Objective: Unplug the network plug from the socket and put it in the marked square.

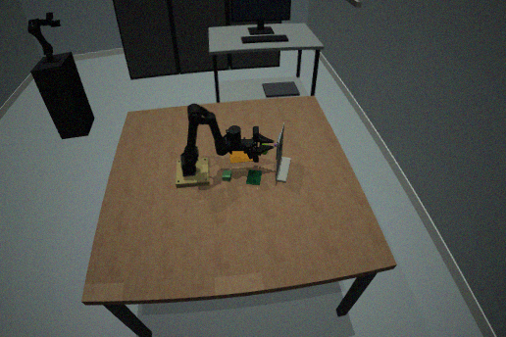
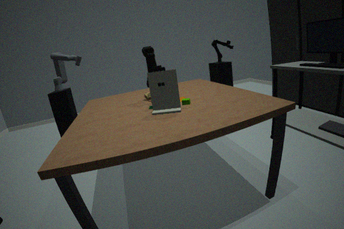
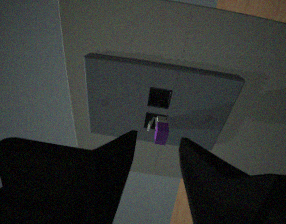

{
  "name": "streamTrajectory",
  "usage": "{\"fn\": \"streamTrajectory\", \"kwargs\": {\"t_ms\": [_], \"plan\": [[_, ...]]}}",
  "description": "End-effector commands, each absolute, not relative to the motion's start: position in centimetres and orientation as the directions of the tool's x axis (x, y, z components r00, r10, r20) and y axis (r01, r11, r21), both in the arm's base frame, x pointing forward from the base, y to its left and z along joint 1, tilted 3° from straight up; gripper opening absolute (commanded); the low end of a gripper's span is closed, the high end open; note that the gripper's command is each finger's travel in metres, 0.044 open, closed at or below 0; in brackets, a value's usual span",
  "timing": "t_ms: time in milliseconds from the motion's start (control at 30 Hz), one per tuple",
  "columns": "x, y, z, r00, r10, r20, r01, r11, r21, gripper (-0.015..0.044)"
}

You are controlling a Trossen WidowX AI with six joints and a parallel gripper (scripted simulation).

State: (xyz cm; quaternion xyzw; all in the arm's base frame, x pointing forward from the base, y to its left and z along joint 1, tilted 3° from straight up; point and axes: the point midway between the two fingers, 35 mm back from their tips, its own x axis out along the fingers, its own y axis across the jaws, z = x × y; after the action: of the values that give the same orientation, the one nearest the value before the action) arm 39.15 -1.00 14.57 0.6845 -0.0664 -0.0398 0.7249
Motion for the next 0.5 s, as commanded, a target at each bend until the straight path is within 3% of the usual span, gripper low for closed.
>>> {"fn": "streamTrajectory", "kwargs": {"t_ms": [0, 200, 267, 467], "plan": [[39.9, -1.3, 14.6, 0.989, -0.145, 0.042, -0.035, 0.055, 0.998, 0.0156], [40.54, -1.65, 14.64, 0.988, -0.145, 0.043, -0.035, 0.055, 0.998, 0.0156], [40.54, -1.65, 14.64, 0.988, -0.145, 0.043, -0.035, 0.055, 0.998, 0.0104], [40.54, -1.65, 14.64, 0.988, -0.145, 0.043, -0.035, 0.055, 0.998, 0.0064]]}}
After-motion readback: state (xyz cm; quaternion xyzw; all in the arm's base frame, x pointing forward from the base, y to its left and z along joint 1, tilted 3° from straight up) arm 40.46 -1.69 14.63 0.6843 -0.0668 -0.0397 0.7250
